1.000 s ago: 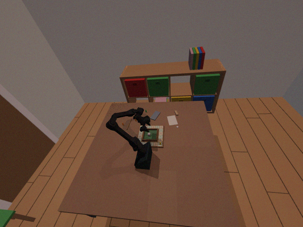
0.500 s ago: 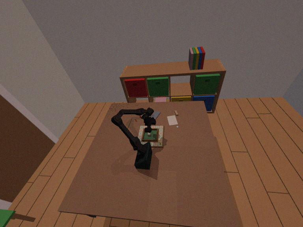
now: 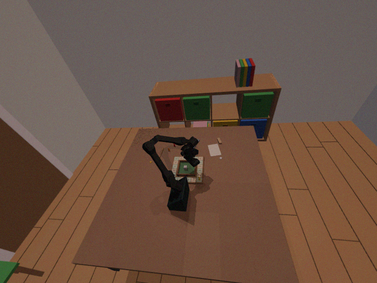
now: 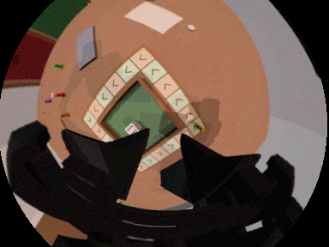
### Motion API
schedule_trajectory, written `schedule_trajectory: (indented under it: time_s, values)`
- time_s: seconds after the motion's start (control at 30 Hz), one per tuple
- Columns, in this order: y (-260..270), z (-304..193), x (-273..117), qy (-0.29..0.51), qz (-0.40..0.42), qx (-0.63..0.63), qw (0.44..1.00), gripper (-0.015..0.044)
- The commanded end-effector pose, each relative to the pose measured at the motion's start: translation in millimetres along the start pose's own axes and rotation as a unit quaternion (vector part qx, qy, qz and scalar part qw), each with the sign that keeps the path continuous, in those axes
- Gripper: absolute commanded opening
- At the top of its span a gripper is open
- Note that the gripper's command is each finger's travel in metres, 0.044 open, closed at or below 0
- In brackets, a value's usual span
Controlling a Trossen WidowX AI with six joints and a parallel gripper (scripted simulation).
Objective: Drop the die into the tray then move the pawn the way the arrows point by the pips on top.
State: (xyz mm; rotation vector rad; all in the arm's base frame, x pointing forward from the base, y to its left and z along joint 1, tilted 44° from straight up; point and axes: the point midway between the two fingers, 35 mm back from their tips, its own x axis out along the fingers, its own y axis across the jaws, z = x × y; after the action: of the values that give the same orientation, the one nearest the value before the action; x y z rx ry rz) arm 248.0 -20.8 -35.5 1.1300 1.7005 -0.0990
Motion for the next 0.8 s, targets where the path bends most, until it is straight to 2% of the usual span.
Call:
schedule_trajectory:
  time_s: [0.0,0.33,0.67,0.77]
  values:
    - [-56,1,18,0.012,0.009,-0.327,0.945,0.02]
    - [-81,-3,27,0.008,0.026,-0.516,0.856,0.02]
    - [-99,-8,35,-0.002,0.041,-0.686,0.726,0.02]
    - [-101,-9,35,-0.003,0.041,-0.698,0.715,0.02]
